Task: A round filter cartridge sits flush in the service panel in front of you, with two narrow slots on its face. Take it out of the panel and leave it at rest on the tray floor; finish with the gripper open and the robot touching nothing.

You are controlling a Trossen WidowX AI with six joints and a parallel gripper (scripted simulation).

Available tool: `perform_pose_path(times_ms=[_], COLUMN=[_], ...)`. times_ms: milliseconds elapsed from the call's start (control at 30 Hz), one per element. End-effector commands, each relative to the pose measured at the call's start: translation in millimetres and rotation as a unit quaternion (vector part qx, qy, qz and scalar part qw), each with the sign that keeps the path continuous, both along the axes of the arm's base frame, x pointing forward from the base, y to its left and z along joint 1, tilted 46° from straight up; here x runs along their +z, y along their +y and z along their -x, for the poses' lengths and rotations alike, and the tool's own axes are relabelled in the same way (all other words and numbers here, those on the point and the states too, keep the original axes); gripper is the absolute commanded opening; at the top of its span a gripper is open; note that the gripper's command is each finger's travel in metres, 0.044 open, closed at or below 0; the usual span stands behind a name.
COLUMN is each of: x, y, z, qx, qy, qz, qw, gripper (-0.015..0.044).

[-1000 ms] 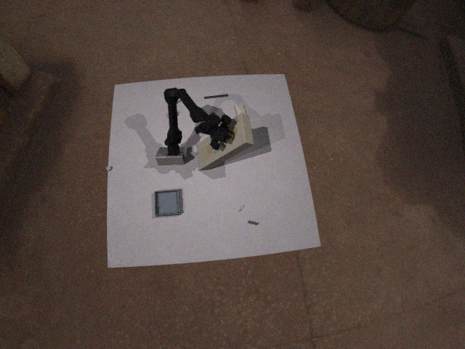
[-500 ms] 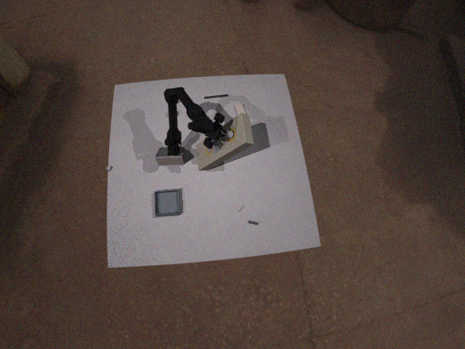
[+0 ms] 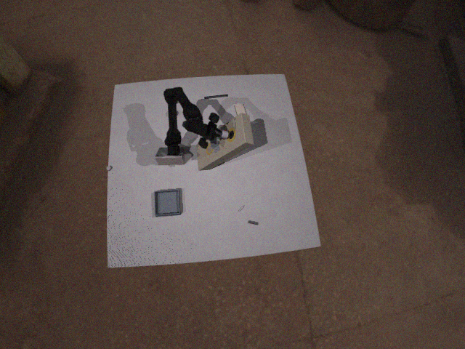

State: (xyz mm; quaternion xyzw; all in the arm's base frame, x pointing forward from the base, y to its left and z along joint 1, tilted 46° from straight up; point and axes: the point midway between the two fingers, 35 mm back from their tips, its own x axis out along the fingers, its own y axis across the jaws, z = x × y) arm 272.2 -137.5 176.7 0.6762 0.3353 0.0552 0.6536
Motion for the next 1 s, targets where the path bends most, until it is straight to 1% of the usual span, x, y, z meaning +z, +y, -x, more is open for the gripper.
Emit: perform_pose_path(times_ms=[0, 567, 667, 700, 967], x=[-5, -41, -39, -39, -39], y=[5, 37, 34, 34, 34], z=[6, 34, 31, 31, 31], qx=[-0.001, -0.001, 0.0, 0.0, 0.0], qy=[-0.007, -0.007, 0.002, 0.002, 0.002], qz=[0.003, 0.003, -0.002, -0.002, -0.002], qw=[1.0, 1.0, 1.0, 1.0, 1.0], gripper=[0.0, 0.0, 0.0079, 0.0092, 0.0092])
